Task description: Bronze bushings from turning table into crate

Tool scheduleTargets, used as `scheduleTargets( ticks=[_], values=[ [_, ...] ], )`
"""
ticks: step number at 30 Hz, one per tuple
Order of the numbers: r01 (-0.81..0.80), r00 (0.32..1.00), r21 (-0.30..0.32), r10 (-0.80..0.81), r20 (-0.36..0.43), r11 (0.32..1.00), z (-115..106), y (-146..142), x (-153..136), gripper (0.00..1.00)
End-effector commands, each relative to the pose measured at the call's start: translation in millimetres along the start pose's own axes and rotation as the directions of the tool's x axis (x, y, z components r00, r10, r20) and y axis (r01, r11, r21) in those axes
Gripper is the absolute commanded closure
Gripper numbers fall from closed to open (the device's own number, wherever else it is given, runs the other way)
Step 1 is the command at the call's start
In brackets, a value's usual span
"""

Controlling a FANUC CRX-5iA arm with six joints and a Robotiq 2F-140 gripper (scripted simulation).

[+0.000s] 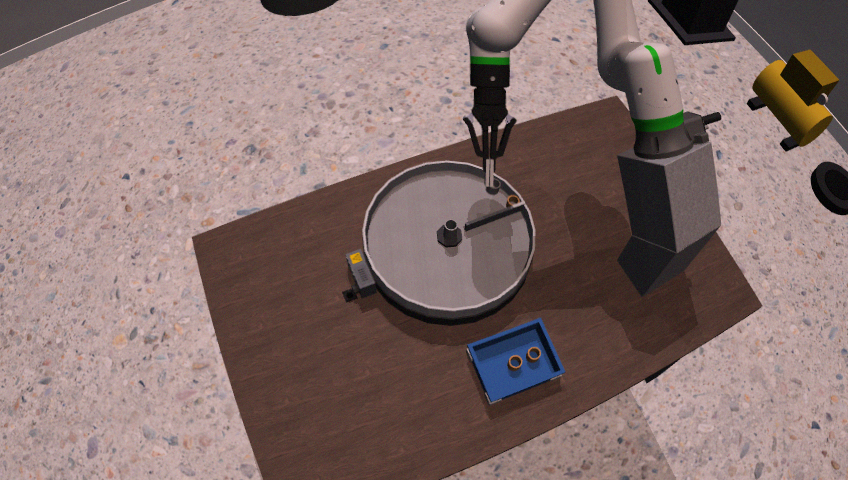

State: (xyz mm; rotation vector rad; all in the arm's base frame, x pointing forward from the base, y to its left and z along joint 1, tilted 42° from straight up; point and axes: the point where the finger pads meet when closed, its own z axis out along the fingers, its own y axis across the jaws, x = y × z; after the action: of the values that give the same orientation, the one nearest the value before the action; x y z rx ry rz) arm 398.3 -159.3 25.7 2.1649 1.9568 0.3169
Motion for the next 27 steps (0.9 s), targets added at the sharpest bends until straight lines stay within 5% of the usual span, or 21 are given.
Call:
scheduleTargets(
  ticks=[1, 11, 27],
  values=[
    [-0.001, 1.000, 0.001, 0.001, 0.004, 1.000, 14, 27, 14, 1.00],
    [-0.001, 1.000, 0.001, 0.001, 0.004, 1.000, 51, 100, 58, 1.00],
    [-0.001, 1.000, 0.001, 0.001, 0.004, 1.000, 53, 105, 62, 1.00]
  ],
)
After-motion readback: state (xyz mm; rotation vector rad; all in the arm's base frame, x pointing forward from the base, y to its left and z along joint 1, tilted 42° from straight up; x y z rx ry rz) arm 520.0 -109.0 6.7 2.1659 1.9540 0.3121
